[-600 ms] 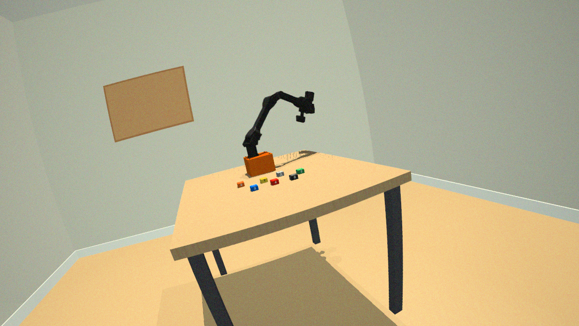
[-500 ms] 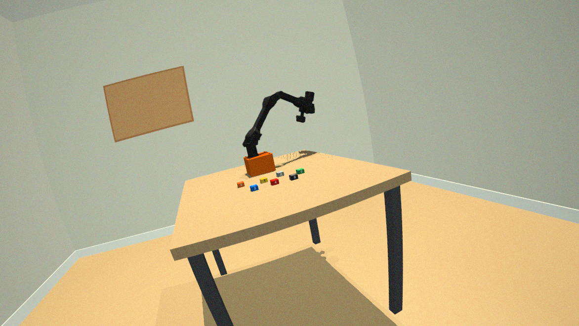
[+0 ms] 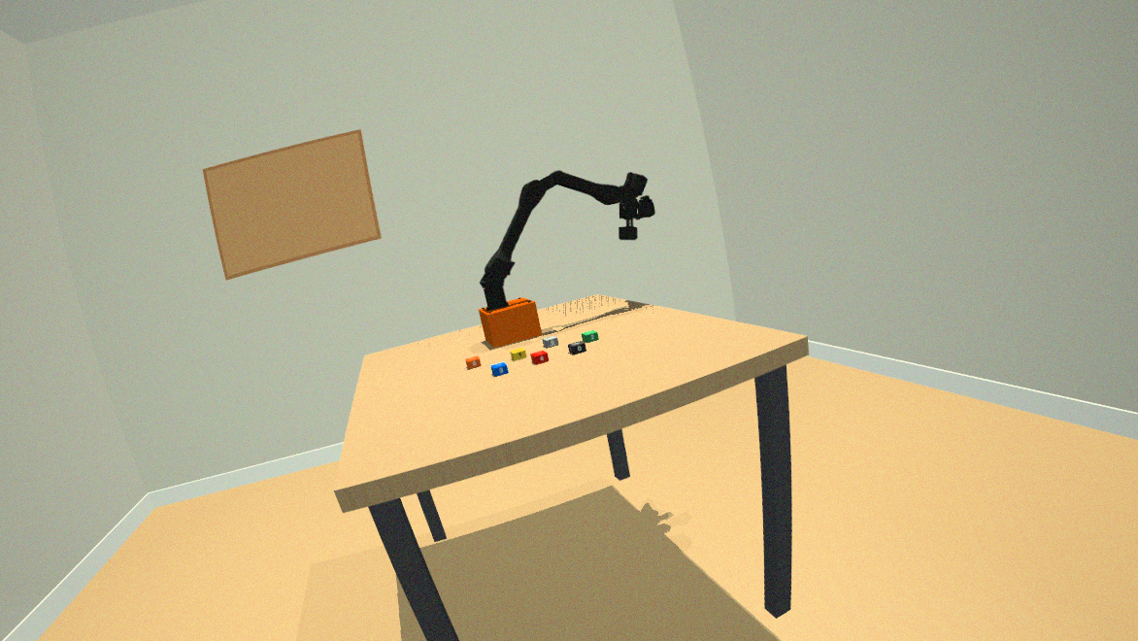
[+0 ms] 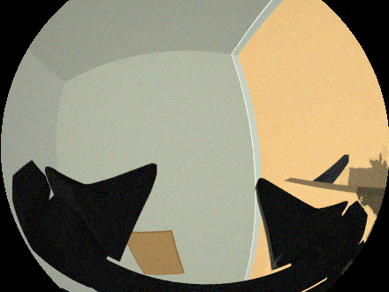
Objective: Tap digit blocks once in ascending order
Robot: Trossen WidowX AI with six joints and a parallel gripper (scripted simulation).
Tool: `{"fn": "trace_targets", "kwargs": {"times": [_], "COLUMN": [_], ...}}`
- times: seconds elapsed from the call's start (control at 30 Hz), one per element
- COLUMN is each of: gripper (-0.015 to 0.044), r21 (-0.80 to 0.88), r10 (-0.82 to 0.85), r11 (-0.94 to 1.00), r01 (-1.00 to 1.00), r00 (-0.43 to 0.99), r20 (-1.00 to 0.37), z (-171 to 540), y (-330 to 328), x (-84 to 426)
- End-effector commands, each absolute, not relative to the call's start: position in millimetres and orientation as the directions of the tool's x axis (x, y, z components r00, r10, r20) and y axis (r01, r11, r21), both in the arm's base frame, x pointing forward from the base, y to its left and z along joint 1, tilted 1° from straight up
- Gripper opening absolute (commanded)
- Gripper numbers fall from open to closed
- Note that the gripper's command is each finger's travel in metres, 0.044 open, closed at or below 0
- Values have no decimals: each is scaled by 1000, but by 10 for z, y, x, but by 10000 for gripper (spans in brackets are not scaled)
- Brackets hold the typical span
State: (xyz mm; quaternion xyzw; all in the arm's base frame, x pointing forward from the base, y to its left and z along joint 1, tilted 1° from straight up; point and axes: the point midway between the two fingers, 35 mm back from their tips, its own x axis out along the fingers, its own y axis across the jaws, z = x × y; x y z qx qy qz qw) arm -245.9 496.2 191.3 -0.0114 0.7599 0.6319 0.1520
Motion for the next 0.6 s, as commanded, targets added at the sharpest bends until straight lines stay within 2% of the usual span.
{"fn": "trace_targets", "kwargs": {"times": [0.0,0.3,0.57], "gripper": [400,400,400], "r21": [952,909,838], "r10": [334,570,698], "r11": [175,214,312], "r01": [-252,-357,-448], "r00": [-894,-710,-490], "r20": [-298,-413,-523], "z": [1890,1722,1556], "y": [5170,5282,5028], "x": [-1756,-380,831]}}
